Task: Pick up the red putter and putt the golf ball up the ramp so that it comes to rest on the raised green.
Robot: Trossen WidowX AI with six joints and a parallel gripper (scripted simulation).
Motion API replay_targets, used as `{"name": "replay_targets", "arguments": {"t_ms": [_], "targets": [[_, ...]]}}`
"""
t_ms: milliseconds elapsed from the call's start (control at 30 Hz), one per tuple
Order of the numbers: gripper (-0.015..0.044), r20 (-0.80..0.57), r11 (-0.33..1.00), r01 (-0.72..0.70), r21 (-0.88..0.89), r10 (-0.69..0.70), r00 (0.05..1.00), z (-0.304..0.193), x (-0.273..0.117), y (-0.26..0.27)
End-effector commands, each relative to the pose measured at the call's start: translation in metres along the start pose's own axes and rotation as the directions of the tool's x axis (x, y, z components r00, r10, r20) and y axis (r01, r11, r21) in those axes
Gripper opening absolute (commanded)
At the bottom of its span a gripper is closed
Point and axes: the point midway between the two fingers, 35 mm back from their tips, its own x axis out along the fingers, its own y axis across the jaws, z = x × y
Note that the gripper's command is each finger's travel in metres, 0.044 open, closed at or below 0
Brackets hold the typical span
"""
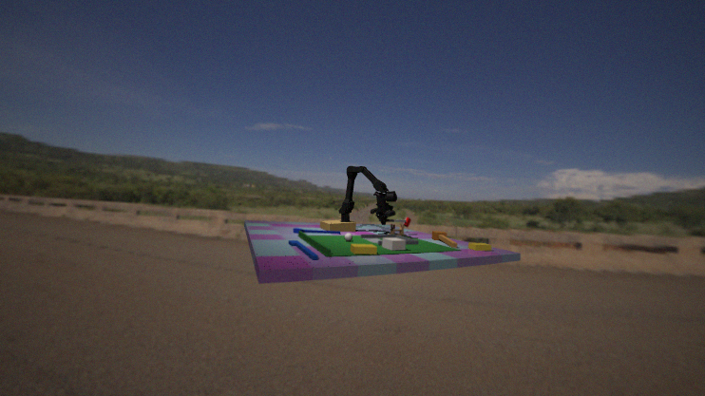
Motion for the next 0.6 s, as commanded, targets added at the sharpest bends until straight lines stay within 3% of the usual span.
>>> {"name": "replay_targets", "arguments": {"t_ms": [0, 133, 333, 567], "targets": [[0.0000, 0.020, 1.000, 0.018, -0.002, -0.018, 1.000, 0.011, -0.032, -0.002], [0.0000, 0.020, 1.000, 0.018, -0.001, -0.018, 1.000, 0.015, -0.055, 0.002], [0.0000, 0.007, 1.000, 0.017, 0.004, -0.017, 1.000, 0.011, -0.049, 0.001], [0.0000, -0.008, 0.988, 0.051, 0.143, -0.050, 0.999, -0.010, -0.055, -0.008]]}}
